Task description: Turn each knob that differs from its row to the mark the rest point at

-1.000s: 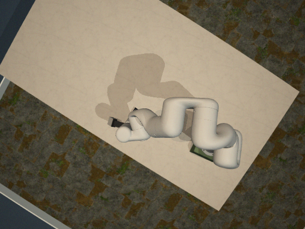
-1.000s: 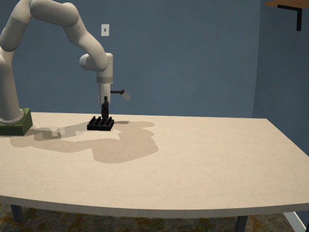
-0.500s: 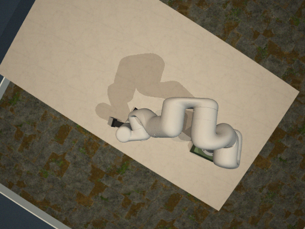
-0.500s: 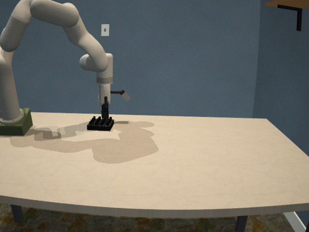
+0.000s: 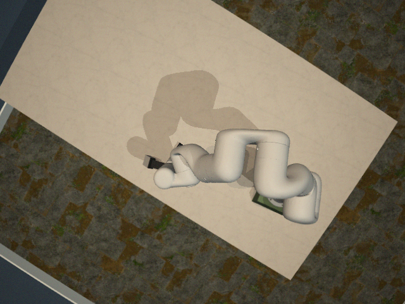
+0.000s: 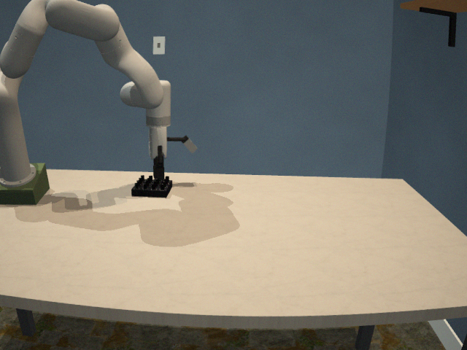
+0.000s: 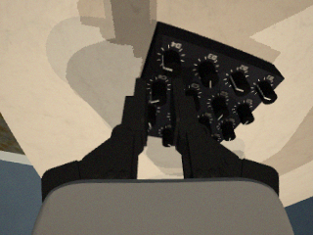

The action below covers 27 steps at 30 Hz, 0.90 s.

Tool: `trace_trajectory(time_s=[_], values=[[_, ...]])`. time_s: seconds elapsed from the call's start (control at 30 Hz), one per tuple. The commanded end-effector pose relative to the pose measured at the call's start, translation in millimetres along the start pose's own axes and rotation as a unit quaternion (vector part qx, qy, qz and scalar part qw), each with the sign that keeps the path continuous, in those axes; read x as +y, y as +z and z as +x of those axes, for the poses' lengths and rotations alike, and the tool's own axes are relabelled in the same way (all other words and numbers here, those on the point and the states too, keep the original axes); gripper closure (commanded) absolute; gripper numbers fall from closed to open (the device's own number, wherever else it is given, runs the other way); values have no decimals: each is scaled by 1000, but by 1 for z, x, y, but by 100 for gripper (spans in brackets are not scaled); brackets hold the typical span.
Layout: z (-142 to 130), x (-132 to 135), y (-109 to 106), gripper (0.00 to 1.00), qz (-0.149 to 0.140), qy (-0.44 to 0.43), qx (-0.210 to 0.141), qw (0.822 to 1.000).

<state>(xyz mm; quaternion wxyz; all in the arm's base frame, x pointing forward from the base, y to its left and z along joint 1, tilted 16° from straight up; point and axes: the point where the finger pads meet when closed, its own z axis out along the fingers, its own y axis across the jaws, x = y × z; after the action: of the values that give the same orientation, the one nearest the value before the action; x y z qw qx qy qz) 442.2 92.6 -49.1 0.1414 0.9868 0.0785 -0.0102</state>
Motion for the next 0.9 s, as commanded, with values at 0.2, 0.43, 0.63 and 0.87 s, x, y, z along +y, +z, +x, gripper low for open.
trace_trajectory(time_s=[0.2,0.43,0.63,0.87], values=[[2,-1,-2,81,1,0,2,1000],[2,-1,-2,92,1,0,2,1000],[2,-1,-2,92,1,0,2,1000],[2,-1,-2,92,1,0,2,1000]])
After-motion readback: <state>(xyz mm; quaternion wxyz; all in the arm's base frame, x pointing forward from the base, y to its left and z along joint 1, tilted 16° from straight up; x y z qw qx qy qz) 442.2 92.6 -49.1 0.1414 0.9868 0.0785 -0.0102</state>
